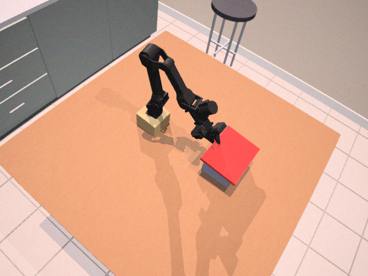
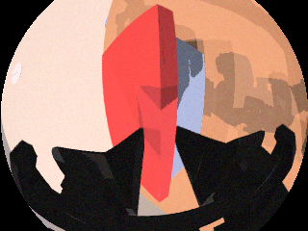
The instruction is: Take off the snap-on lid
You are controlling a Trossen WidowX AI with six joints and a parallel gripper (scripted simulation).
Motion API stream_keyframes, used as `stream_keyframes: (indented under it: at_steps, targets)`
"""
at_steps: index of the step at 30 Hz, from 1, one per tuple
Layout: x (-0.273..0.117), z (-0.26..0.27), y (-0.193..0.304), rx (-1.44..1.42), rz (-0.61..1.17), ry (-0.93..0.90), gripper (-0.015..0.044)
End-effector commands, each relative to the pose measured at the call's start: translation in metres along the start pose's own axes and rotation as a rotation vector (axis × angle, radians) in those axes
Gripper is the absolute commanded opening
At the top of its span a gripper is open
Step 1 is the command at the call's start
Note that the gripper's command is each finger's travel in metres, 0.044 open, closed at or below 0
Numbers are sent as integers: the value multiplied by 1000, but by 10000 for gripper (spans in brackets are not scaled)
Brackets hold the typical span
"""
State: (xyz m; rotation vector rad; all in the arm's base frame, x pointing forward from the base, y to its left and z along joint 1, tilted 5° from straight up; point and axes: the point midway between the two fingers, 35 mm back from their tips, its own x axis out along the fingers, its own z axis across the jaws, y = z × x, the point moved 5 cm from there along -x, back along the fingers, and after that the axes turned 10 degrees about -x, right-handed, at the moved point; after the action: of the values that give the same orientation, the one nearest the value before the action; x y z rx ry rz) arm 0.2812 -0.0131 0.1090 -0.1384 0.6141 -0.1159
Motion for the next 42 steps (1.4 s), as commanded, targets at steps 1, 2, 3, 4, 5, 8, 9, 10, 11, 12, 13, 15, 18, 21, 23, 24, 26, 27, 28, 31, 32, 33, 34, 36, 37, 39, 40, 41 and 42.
stream_keyframes:
  at_steps: [1, 2, 3, 4, 5, 8, 9, 10, 11, 12, 13, 15, 18, 21, 23, 24, 26, 27, 28, 31, 32, 33, 34, 36, 37, 39, 40, 41, 42]
  targets:
    - [0, 1, 0, -2, 2, -1, 0]
    - [1, 1, 0, -2, 2, -1, 0]
    - [1, 1, 0, -2, 2, -1, 0]
    - [0, 1, 0, -1, 2, -3, 0]
    - [-1, 2, -1, -2, 3, -4, 0]
    - [-4, 5, -1, -3, 4, -5, 0]
    - [-4, 6, -1, -3, 4, -5, 0]
    - [-5, 7, -2, -3, 4, -5, 0]
    - [-6, 8, -2, -3, 4, -5, 0]
    - [-7, 9, -2, -3, 4, -5, 0]
    - [-8, 10, -2, -3, 4, -6, 0]
    - [-9, 12, -2, -3, 4, -6, 0]
    - [-11, 15, -3, -3, 4, -6, 0]
    - [-13, 19, -4, -3, 4, -6, 0]
    - [-14, 21, -4, -3, 4, -6, 0]
    - [-15, 22, -4, -3, 4, -6, 0]
    - [-16, 25, -5, -3, 4, -6, 0]
    - [-17, 26, -5, -3, 4, -6, 0]
    - [-17, 27, -5, -3, 4, -6, 0]
    - [-19, 31, -6, -3, 4, -6, 0]
    - [-20, 32, -6, -3, 3, -6, 0]
    - [-20, 33, -6, -3, 3, -6, 0]
    - [-21, 35, -6, -3, 3, -6, 0]
    - [-22, 37, -7, -3, 3, -6, 0]
    - [-22, 39, -7, -3, 3, -6, 0]
    - [-23, 41, -8, -3, 3, -7, 0]
    - [-23, 43, -8, -3, 3, -7, 0]
    - [-24, 44, -8, -3, 3, -7, 0]
    - [-24, 45, -8, -3, 3, -7, 0]
